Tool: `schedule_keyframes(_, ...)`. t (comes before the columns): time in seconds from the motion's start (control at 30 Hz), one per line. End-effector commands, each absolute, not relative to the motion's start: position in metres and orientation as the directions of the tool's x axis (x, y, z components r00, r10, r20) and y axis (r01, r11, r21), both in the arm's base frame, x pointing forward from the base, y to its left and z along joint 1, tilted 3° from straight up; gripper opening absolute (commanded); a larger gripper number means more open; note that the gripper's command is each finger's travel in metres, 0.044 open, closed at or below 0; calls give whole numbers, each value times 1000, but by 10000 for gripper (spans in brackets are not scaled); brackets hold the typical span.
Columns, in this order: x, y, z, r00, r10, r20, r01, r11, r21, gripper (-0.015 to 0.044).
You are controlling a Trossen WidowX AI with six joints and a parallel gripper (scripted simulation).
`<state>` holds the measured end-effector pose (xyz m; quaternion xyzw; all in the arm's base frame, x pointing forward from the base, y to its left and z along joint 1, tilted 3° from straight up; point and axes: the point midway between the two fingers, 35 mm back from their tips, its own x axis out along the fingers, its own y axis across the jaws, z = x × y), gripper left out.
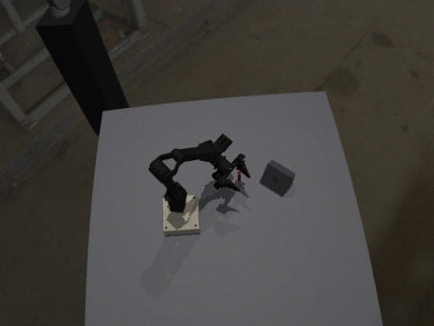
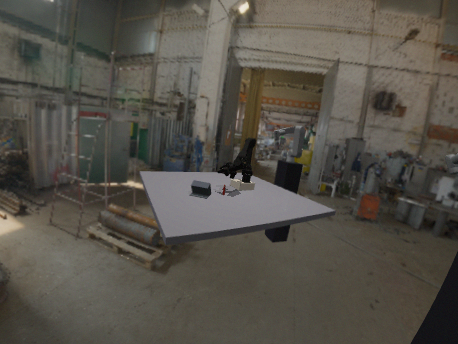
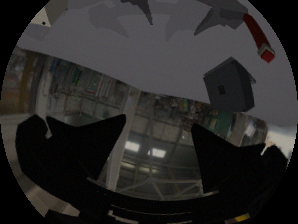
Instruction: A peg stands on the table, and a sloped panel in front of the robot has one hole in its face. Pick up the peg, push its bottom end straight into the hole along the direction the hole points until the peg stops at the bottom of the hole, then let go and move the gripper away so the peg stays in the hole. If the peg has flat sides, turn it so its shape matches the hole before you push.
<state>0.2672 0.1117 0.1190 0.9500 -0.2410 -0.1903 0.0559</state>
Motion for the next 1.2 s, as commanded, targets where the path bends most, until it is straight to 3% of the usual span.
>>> schedule_keyframes(0.0, 267, 112, 119, 811, -479, -336, -438, -878, 194, 426)
schedule_keyframes(0.57, 274, 124, 105, 759, -438, -481, -564, -812, -150, 440)
schedule_keyframes(1.17, 278, 136, 91, 674, -388, -629, -719, -543, -435, 440)
